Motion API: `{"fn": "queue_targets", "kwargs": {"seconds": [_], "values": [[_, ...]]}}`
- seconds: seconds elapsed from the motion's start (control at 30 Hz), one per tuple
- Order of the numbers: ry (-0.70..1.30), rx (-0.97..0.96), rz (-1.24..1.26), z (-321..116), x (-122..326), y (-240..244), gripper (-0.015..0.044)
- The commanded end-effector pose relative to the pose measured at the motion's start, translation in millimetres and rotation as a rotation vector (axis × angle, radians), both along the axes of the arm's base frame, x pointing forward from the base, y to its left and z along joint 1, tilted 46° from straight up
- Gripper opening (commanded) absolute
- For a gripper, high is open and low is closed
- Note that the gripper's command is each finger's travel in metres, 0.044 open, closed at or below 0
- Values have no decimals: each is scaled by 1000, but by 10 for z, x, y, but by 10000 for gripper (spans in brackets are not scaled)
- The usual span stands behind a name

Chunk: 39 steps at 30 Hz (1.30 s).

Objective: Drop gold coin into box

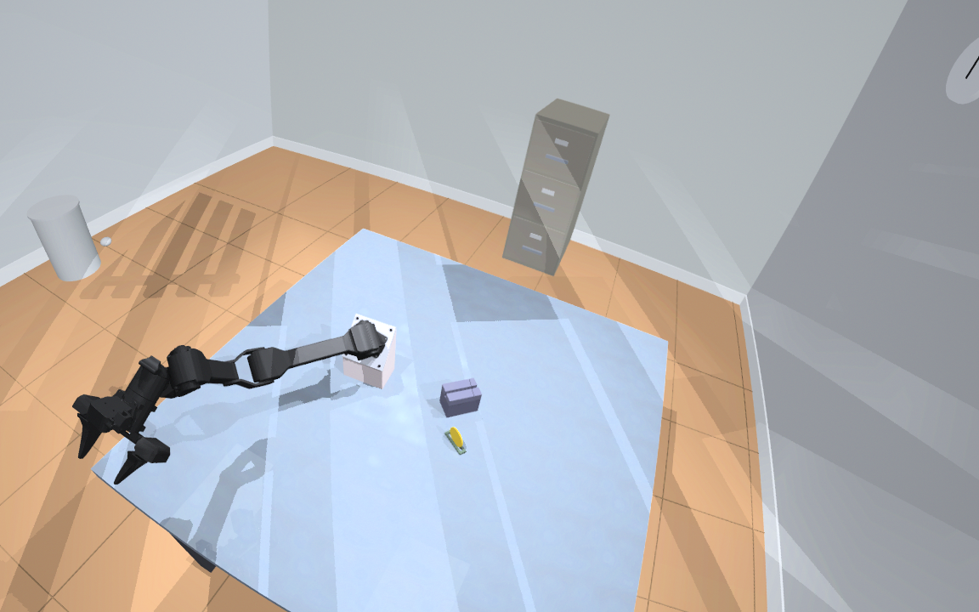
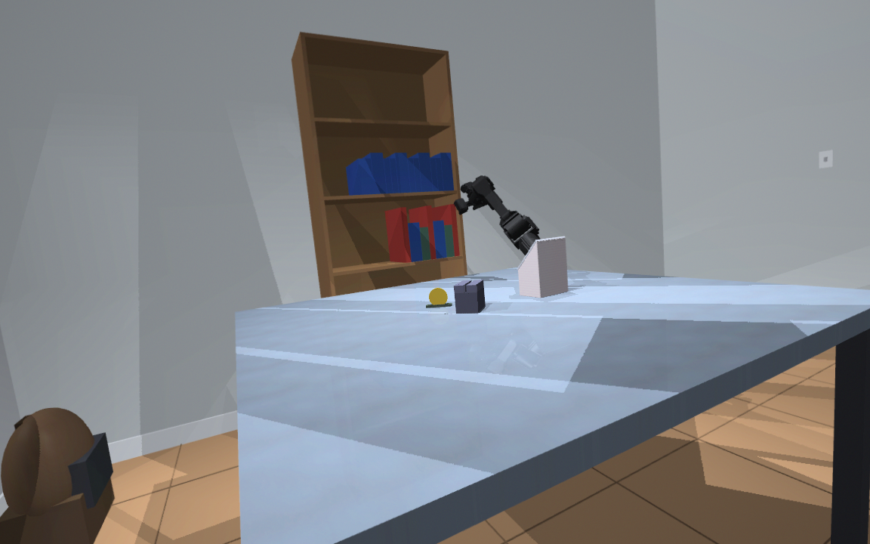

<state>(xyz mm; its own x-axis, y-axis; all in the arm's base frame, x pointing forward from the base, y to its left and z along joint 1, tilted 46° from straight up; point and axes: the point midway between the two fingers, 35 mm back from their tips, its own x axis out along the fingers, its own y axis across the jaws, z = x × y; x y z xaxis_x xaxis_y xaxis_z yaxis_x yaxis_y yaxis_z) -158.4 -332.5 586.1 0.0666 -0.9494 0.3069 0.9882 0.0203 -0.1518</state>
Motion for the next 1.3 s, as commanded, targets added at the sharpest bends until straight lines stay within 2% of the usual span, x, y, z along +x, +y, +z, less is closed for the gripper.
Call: {"fn": "queue_targets", "kwargs": {"seconds": [0.0,0.27,0.53,0.77,1.0,1.27], "values": [[-1,-5,1,15,8,13,374],[-54,-246,103,686,522,730,164],[-74,-486,244,1170,1233,1677,161],[-5,-608,475,1276,2102,2498,161],[120,-623,722,1020,3064,3215,161],[295,-490,982,324,4129,3831,161]]}}
